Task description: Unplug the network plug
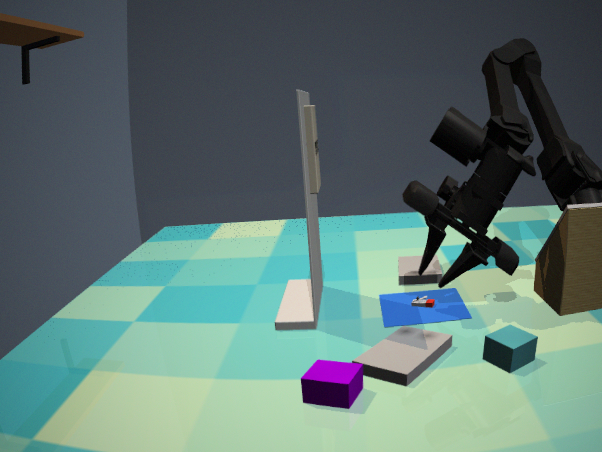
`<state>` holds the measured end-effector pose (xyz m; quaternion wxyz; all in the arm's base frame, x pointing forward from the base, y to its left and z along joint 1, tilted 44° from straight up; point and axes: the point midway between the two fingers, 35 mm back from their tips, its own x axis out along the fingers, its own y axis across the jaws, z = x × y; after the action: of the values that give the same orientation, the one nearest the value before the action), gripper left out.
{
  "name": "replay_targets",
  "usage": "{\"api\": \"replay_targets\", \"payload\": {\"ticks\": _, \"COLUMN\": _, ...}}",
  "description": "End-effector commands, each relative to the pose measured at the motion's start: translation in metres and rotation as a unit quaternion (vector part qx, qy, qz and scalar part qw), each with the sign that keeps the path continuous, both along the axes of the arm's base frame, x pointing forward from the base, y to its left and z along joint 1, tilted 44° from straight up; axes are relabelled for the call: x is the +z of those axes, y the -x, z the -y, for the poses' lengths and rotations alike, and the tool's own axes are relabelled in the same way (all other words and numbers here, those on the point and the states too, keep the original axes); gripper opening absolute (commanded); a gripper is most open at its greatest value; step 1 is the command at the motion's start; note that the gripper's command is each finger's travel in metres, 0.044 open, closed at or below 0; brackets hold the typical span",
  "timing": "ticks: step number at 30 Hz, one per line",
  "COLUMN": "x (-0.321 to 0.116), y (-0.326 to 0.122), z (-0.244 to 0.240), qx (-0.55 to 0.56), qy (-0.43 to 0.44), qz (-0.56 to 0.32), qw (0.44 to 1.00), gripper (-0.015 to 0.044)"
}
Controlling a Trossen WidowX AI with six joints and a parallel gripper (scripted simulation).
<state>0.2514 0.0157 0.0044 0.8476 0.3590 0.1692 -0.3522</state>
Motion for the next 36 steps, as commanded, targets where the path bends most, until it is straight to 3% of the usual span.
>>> {"api": "replay_targets", "payload": {"ticks": 1, "x": 0.003, "y": 0.0, "z": -0.001, "qx": -0.002, "qy": -0.002, "qz": 0.004, "qw": 1.0, "gripper": 0.0156}}
{"api": "replay_targets", "payload": {"ticks": 36, "x": 0.02, "y": 0.004, "z": -0.028, "qx": -0.005, "qy": -0.007, "qz": -0.003, "qw": 1.0, "gripper": 0.0156}}
